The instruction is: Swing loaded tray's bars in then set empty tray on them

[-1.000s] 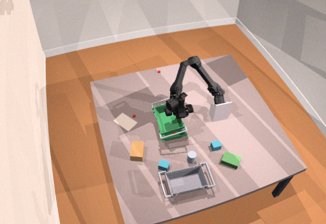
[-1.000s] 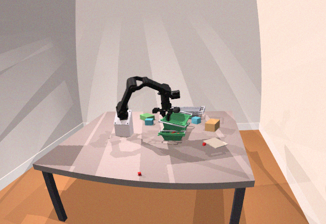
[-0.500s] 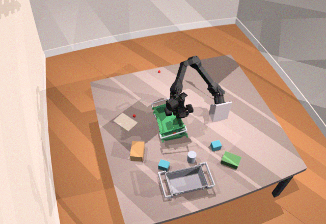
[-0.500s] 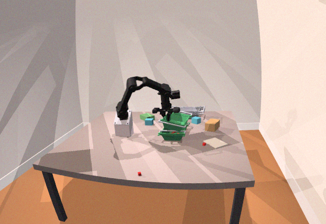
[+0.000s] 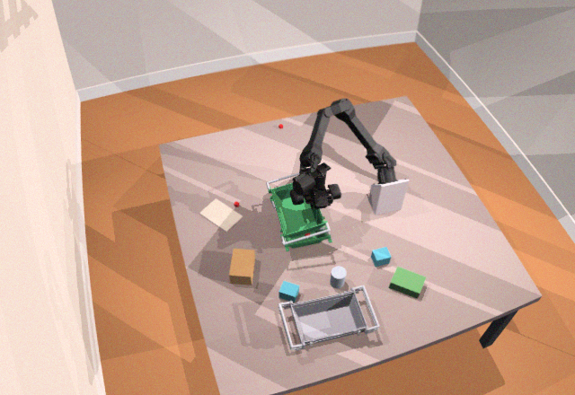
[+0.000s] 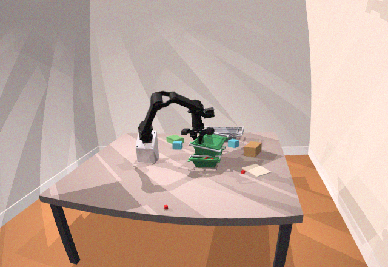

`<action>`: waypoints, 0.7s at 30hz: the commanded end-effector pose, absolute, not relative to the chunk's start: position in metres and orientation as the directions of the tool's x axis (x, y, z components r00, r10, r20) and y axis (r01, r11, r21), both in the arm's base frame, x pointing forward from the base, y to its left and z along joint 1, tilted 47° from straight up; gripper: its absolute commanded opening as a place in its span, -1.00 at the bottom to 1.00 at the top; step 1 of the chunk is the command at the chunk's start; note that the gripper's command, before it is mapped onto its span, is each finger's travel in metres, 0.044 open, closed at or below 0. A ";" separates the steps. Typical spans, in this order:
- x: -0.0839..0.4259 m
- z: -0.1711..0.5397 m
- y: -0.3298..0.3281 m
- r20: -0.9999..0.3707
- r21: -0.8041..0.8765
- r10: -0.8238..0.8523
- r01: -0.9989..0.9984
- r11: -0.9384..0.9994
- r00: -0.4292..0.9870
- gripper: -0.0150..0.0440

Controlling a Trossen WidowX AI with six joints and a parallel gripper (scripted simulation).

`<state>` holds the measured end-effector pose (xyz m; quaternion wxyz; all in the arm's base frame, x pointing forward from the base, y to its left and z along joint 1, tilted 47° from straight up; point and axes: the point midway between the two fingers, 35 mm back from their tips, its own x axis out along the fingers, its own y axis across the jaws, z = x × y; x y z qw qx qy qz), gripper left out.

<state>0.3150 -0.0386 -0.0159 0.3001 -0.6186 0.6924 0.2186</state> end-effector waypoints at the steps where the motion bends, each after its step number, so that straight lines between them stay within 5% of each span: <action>1: 0.306 -0.020 -0.044 -0.686 -0.030 -0.722 -0.988 0.151 -0.089 -0.49; 21: 0.302 -0.026 -0.048 -0.686 -0.030 -0.722 -0.988 0.151 -0.089 -0.49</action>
